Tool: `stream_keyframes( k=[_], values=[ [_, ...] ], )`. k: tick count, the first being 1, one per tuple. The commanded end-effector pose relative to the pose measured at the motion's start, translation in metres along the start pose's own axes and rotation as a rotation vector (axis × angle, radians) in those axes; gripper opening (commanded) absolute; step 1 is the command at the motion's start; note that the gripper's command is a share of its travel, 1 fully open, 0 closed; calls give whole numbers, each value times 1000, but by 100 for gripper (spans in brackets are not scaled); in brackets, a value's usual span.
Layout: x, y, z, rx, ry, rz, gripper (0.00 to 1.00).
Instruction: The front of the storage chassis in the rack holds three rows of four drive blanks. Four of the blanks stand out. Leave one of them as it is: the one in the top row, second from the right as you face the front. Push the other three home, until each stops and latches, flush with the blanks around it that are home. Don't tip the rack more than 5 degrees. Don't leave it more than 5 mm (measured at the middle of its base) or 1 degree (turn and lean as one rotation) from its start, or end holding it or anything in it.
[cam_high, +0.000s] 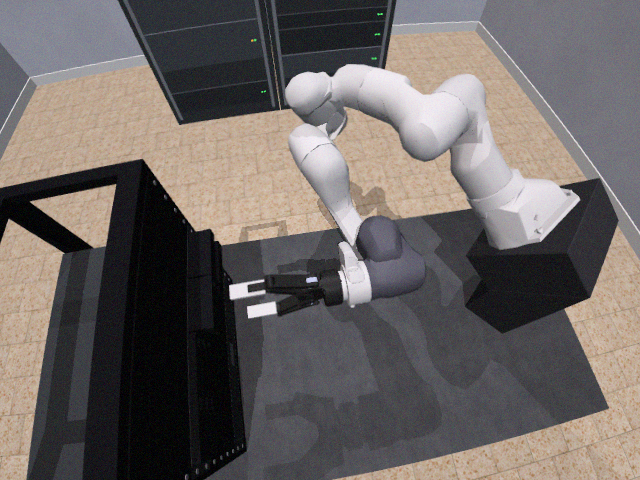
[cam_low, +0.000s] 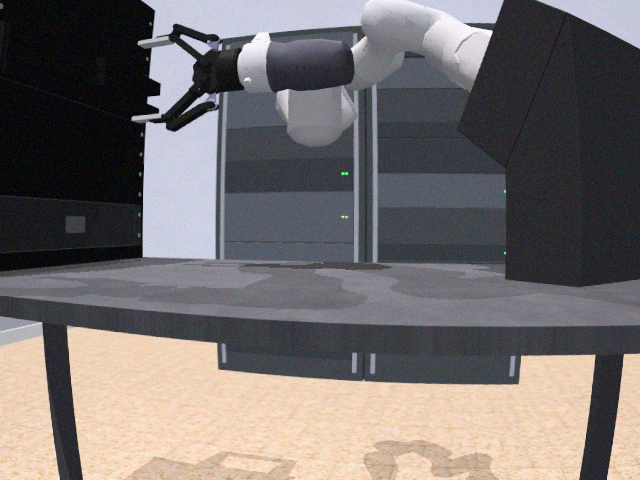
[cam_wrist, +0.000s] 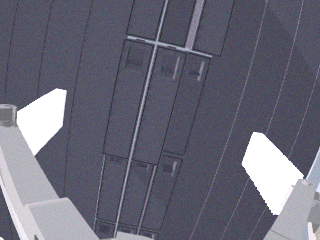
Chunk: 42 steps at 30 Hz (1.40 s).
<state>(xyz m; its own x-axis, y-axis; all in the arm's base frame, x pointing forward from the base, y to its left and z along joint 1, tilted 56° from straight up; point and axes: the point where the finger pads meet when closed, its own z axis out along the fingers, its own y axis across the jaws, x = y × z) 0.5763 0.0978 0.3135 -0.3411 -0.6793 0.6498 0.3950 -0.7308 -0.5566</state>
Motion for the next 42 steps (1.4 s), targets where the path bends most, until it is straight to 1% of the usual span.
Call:
stream_keyframes(
  k=[1,32,33,42],
  values=[
    [-1,0,1,-2,-1,4,100],
    [-1,0,1,-2,-1,4,100],
    [-1,0,1,-2,-1,4,0],
    [-1,0,1,-2,-1,4,0]
  ],
)
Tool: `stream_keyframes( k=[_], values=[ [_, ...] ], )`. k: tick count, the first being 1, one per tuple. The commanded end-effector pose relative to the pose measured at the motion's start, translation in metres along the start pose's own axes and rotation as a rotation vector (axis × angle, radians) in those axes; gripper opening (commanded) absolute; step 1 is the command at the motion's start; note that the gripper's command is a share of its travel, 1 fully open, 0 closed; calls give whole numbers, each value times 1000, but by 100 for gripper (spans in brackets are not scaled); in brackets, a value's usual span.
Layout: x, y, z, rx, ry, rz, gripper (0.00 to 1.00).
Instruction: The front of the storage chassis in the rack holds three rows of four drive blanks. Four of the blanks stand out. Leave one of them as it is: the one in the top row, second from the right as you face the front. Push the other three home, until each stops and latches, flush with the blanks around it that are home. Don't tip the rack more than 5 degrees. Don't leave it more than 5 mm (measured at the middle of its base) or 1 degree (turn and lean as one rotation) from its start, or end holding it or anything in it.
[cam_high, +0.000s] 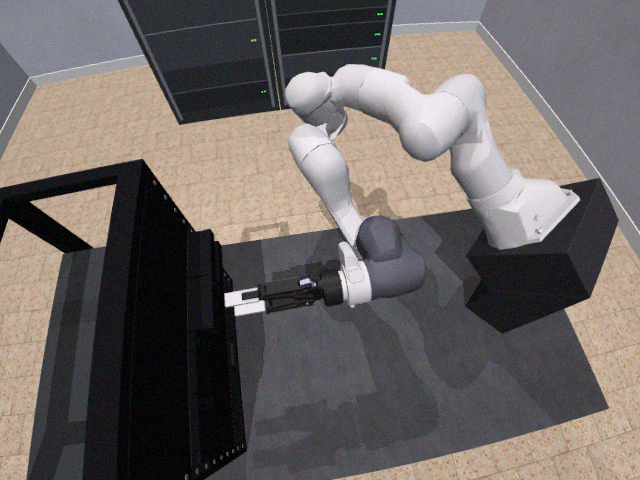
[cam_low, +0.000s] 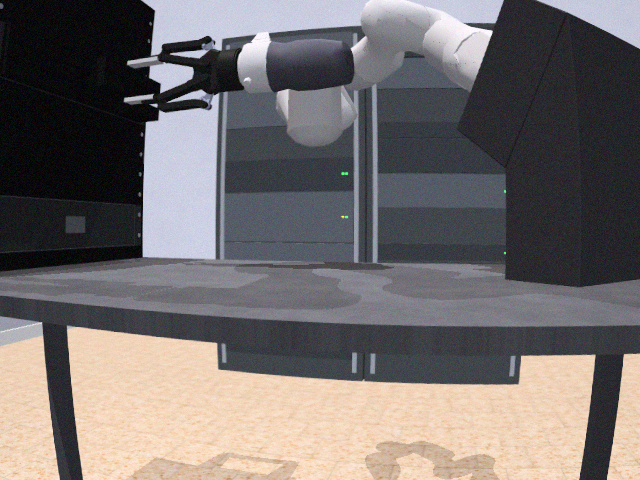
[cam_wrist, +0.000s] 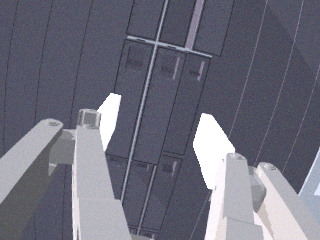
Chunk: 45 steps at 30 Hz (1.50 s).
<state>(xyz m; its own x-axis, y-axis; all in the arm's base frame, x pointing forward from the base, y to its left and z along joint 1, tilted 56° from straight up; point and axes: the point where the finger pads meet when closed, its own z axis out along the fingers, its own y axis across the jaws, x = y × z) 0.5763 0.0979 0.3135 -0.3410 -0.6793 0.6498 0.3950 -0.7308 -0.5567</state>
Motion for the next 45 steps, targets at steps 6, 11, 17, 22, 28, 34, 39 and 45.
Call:
stream_keyframes(
  k=[6,11,17,22,28,34,39,45],
  values=[
    [-1,0,1,-2,-1,4,0],
    [-1,0,1,-2,-1,4,0],
    [-1,0,1,-2,-1,4,0],
    [-1,0,1,-2,-1,4,0],
    [1,0,-10,-2,-1,4,0],
    [2,0,-26,-2,-1,4,0],
    [2,0,-18,-2,-1,4,0],
    [2,0,11,-2,-1,4,0]
  ],
)
